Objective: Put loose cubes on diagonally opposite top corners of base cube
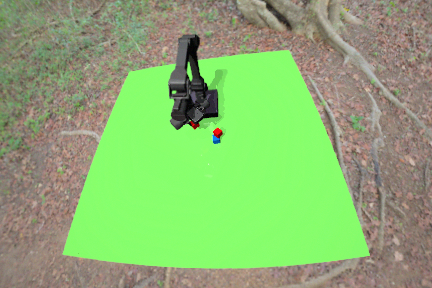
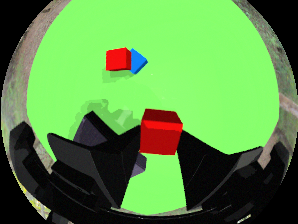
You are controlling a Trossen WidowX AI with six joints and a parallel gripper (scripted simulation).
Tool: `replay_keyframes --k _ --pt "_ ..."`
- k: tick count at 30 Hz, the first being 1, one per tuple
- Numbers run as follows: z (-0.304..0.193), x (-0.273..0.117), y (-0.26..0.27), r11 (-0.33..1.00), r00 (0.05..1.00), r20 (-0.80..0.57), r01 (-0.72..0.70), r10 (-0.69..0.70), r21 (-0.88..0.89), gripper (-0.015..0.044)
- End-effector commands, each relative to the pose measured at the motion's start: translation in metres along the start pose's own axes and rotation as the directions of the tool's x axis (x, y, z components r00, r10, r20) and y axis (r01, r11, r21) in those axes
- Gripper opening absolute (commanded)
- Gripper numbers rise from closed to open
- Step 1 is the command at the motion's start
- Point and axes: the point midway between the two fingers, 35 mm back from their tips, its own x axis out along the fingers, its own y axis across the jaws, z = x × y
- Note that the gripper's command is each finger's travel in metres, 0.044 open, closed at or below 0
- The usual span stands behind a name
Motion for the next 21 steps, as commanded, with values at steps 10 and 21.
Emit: replay_keyframes --k 10,21 --pt "0.020 0.002 0.004 0.933 1.000 -0.004 0.000 0.002 0.360 0.0105" --pt "0.037 0.004 0.010 0.770 1.000 -0.003 0.000 0.002 0.639 0.0105"
